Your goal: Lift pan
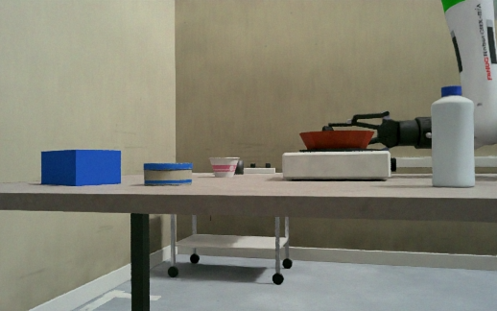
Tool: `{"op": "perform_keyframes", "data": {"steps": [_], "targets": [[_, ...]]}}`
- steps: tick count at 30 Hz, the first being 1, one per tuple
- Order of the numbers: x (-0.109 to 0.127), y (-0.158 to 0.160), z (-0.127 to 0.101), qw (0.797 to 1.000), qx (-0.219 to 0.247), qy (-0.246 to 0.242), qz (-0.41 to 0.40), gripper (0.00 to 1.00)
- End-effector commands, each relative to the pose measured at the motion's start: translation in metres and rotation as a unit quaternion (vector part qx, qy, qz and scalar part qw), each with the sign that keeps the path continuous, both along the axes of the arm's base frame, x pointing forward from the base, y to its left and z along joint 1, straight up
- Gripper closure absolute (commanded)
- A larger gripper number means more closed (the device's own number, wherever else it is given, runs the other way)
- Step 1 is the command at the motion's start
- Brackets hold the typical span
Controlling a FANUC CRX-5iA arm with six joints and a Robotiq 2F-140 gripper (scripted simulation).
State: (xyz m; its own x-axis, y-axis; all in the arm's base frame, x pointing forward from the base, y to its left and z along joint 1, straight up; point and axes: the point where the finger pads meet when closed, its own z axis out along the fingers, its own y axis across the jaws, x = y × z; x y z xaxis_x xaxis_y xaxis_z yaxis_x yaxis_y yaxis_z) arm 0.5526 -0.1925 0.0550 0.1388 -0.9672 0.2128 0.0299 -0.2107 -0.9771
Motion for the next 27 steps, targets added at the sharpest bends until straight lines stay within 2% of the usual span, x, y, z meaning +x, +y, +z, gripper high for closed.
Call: {"op": "perform_keyframes", "data": {"steps": [1,27], "targets": [[0.004,0.0,0.001,1.0,0.0,-0.001,0.0,0.59],[0.024,0.003,0.001,1.0,0.0,-0.001,0.0,0.59]]}}
